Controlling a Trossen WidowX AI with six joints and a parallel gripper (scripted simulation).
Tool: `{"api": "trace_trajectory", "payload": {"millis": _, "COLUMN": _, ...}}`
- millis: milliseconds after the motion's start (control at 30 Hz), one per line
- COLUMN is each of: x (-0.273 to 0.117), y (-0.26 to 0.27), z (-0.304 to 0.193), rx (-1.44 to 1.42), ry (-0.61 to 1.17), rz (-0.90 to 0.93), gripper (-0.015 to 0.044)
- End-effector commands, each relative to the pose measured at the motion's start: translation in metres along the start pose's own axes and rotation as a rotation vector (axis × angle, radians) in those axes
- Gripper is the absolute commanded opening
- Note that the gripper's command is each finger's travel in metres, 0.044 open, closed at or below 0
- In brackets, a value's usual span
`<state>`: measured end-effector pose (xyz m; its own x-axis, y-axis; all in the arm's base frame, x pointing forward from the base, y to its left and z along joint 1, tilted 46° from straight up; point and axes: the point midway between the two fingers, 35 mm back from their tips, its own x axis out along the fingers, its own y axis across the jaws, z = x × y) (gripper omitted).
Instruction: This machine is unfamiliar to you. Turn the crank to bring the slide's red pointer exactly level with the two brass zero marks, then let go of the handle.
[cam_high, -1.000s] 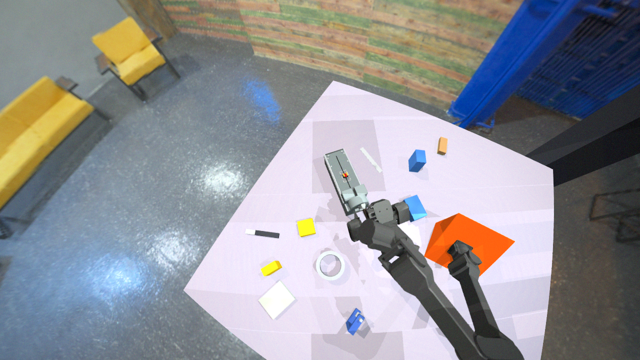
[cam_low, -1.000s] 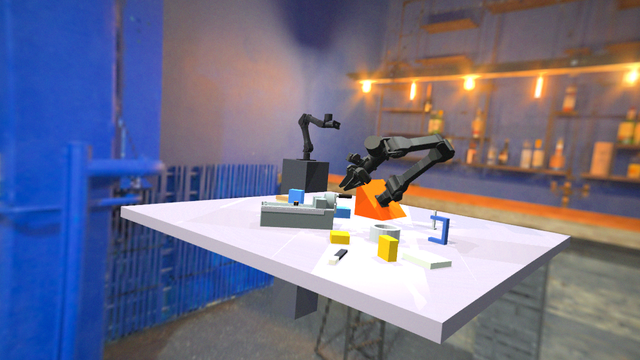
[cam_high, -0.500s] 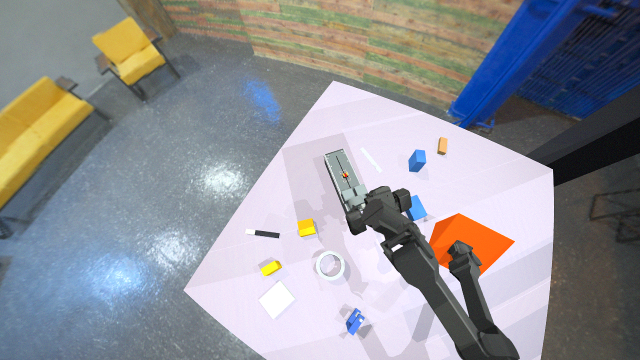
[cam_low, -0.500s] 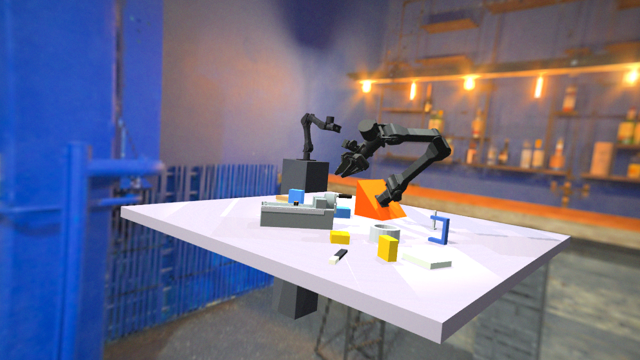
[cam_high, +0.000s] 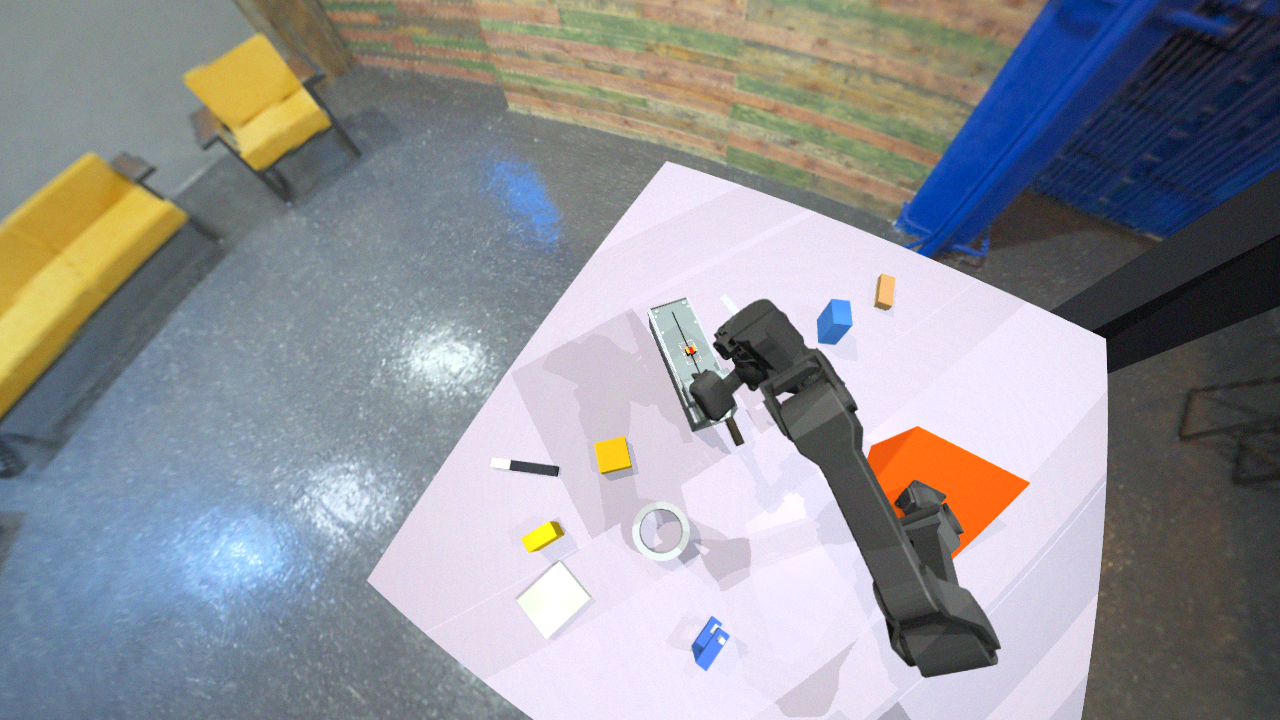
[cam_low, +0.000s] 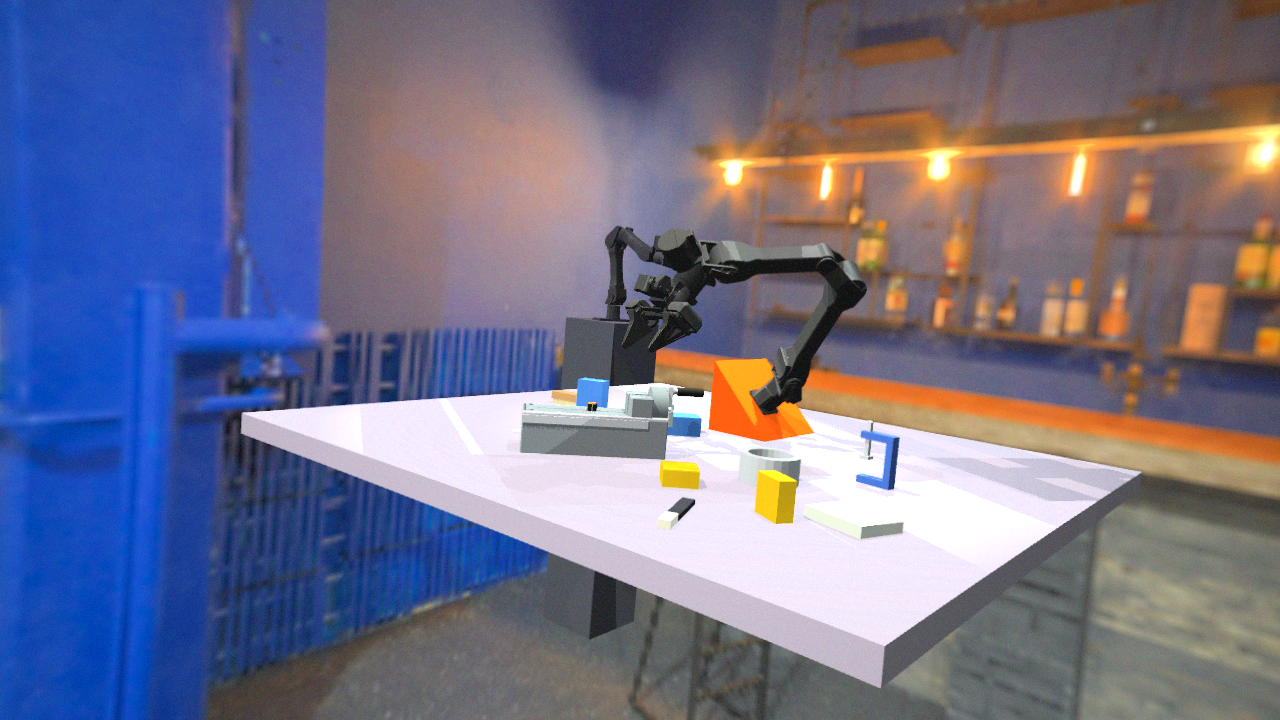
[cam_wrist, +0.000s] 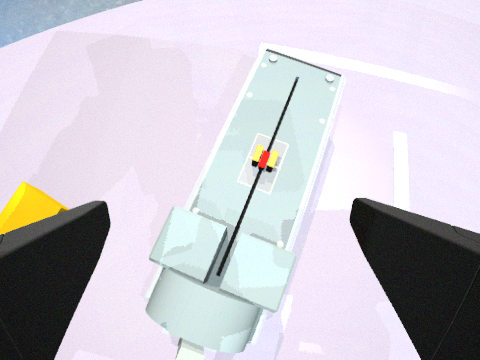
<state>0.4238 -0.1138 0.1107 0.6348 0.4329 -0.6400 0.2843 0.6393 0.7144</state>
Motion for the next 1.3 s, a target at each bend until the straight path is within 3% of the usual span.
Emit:
{"api": "trace_trajectory", "payload": {"millis": 0, "x": 0.008, "y": -0.014, "z": 0.013, "rx": -0.060, "ry": -0.005, "rz": 0.068, "gripper": 0.0440}}
{"api": "trace_trajectory", "payload": {"millis": 233, "x": 0.018, "y": -0.034, "z": 0.026, "rx": -0.143, "ry": -0.020, "rz": 0.157, "gripper": 0.0440}}
{"api": "trace_trajectory", "payload": {"millis": 533, "x": 0.059, "y": -0.038, "z": -0.006, "rx": -0.153, "ry": -0.023, "rz": 0.170, "gripper": 0.0440}}
{"api": "trace_trajectory", "payload": {"millis": 1267, "x": 0.053, "y": -0.038, "z": 0.000, "rx": -0.153, "ry": -0.023, "rz": 0.169, "gripper": 0.0440}}
